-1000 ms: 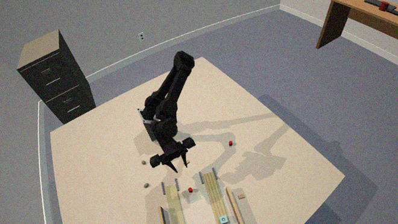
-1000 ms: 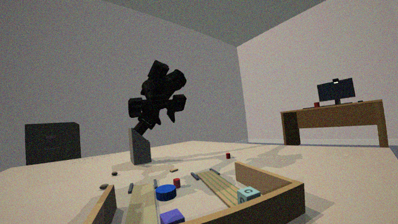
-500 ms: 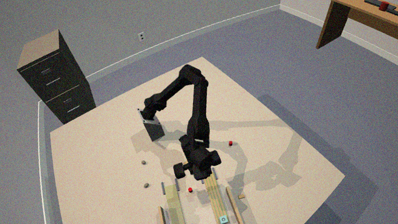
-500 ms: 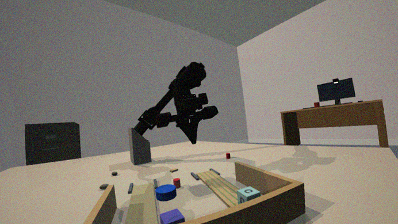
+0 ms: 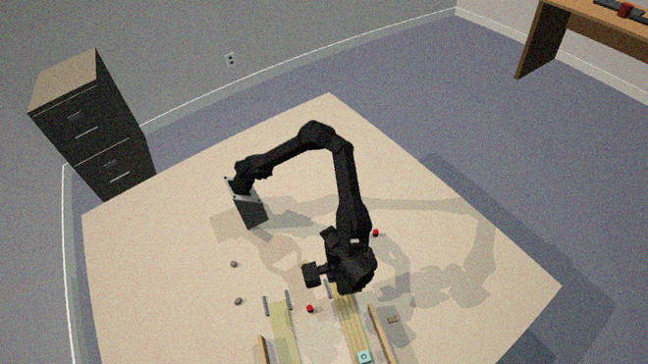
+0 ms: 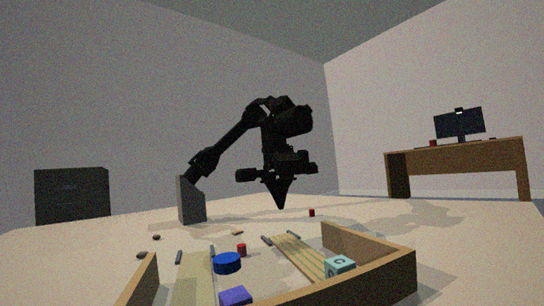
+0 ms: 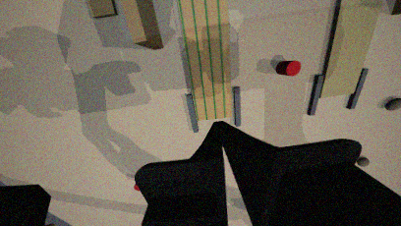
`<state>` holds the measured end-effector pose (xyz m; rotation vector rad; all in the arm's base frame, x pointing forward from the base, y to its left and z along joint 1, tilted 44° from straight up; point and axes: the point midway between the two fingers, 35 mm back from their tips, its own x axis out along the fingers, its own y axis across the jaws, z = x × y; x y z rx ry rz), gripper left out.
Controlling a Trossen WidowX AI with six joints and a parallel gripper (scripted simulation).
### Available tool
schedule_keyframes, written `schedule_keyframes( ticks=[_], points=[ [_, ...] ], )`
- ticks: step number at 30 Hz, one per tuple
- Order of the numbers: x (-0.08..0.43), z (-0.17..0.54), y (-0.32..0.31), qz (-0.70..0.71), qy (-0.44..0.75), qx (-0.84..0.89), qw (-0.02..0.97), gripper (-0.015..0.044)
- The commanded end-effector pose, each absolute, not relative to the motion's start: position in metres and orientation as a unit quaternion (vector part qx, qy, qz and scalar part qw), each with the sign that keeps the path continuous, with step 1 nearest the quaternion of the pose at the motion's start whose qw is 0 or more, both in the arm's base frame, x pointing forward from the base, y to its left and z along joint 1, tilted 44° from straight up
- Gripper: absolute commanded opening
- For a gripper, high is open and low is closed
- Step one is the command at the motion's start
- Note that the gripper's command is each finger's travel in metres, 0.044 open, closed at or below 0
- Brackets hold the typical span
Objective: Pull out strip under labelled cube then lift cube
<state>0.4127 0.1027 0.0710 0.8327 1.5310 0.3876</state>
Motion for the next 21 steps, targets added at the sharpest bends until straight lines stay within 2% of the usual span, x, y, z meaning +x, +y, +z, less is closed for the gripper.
schedule_keyframes(
  ticks=[1, 21],
  points=[
    [0.413, 0.065, 0.107, 0.166, 0.671, 0.362, 0.626, 0.0],
    [0.415, 0.041, 0.13, 0.166, 0.671, 0.362, 0.626, 0.0]
  ],
)
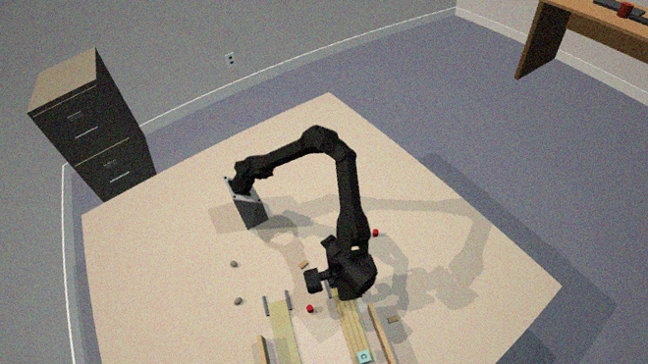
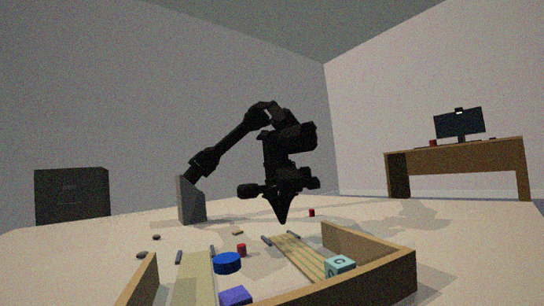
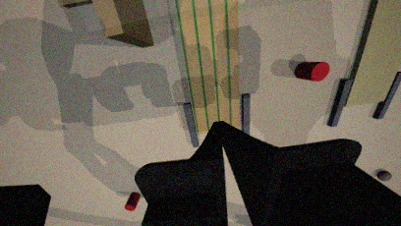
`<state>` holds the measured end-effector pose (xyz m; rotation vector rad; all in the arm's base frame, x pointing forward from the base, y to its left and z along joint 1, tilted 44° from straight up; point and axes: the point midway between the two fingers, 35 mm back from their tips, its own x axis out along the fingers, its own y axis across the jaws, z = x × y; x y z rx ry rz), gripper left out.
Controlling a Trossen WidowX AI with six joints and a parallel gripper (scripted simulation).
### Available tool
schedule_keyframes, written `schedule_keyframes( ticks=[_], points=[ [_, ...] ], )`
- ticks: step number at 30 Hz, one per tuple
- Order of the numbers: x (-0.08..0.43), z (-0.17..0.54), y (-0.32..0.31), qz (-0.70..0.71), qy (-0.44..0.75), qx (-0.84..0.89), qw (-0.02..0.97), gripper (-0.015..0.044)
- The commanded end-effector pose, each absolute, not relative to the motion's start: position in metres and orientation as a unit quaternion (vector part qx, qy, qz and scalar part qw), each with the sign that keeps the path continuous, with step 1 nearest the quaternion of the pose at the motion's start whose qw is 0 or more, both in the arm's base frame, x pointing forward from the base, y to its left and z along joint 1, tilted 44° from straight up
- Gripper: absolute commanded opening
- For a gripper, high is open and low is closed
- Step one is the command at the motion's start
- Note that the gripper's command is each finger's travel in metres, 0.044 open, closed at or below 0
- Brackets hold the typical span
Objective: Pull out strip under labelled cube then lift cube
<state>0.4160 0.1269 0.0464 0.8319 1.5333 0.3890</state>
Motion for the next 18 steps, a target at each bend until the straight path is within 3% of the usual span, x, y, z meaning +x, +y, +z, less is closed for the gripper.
schedule_keyframes(
  ticks=[1, 18],
  points=[
    [0.415, 0.04, 0.131, 0.166, 0.671, 0.362, 0.626, 0.0],
    [0.417, 0.022, 0.148, 0.167, 0.671, 0.363, 0.625, 0.0]
  ],
)
